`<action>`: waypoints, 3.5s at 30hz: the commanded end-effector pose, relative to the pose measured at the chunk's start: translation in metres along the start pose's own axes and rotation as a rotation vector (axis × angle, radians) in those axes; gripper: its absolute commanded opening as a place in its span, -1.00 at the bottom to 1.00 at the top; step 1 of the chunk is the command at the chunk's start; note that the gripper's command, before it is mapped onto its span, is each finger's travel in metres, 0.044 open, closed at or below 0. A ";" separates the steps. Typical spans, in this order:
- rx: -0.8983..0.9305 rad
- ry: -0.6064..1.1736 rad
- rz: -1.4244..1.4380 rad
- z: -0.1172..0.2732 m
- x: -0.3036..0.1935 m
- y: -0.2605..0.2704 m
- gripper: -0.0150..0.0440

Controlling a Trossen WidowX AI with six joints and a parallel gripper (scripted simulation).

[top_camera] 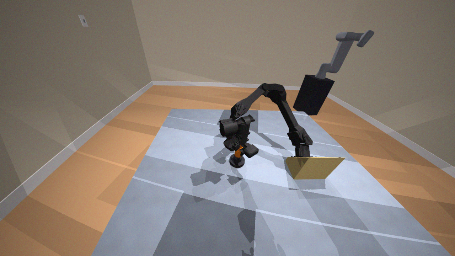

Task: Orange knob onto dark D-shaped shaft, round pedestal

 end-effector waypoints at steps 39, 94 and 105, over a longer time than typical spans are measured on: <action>-0.003 0.000 0.379 0.005 -0.002 0.000 -0.49; -0.003 0.001 0.421 -0.001 -0.001 -0.001 -0.49; -0.003 0.000 0.473 0.005 0.001 0.000 -0.49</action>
Point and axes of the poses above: the point midway between the two fingers, 35 mm back from their tips, its own z axis back along the fingers, its own y axis across the jaws, x = y × z, the point moved 8 cm from there along z, back along the fingers, and after that the axes turned 8 degrees about z, right-handed, at the moved point
